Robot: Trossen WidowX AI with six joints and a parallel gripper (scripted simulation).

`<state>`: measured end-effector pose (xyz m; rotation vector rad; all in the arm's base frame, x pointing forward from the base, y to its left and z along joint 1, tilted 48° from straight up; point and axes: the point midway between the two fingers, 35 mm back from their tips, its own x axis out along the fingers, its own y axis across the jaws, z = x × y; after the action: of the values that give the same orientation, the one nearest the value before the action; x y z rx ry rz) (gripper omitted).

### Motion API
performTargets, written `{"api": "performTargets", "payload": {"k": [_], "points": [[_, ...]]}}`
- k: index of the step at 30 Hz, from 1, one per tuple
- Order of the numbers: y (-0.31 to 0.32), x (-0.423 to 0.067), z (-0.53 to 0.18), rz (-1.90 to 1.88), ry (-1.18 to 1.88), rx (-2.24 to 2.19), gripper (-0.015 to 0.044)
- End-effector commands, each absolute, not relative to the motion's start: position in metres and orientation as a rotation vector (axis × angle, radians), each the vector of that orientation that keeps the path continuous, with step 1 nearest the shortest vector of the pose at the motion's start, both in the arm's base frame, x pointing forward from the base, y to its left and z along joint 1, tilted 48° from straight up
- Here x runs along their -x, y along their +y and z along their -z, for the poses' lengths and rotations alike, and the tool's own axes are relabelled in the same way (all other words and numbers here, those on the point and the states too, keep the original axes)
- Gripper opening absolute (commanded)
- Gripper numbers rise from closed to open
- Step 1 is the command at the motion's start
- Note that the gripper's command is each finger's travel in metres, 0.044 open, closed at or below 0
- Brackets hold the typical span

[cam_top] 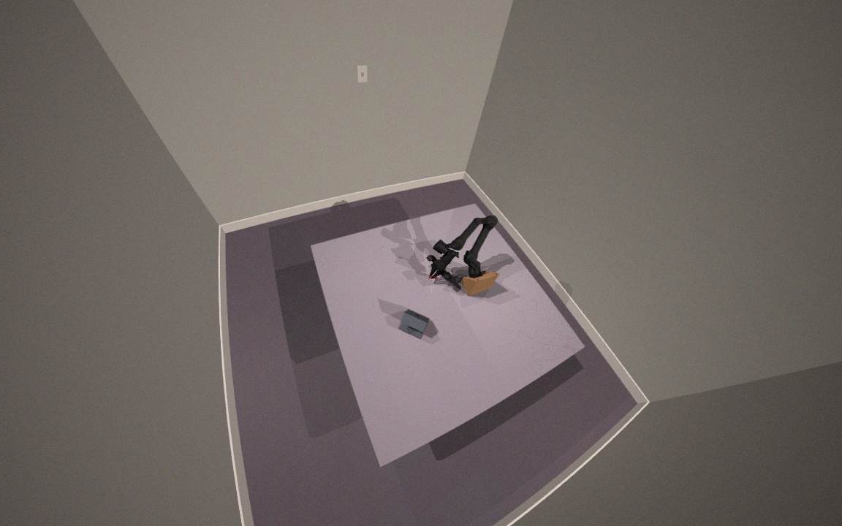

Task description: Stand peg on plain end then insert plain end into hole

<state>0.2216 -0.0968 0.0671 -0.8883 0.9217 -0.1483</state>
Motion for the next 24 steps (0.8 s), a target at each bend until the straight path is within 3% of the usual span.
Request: {"api": "performTargets", "payload": {"k": [1,24], "points": [[-0.097,-0.218,-0.069,0.132,0.878,0.893,0.0049],[-0.096,-0.203,-0.074,0.041,0.692,0.892,0.0049]]}}
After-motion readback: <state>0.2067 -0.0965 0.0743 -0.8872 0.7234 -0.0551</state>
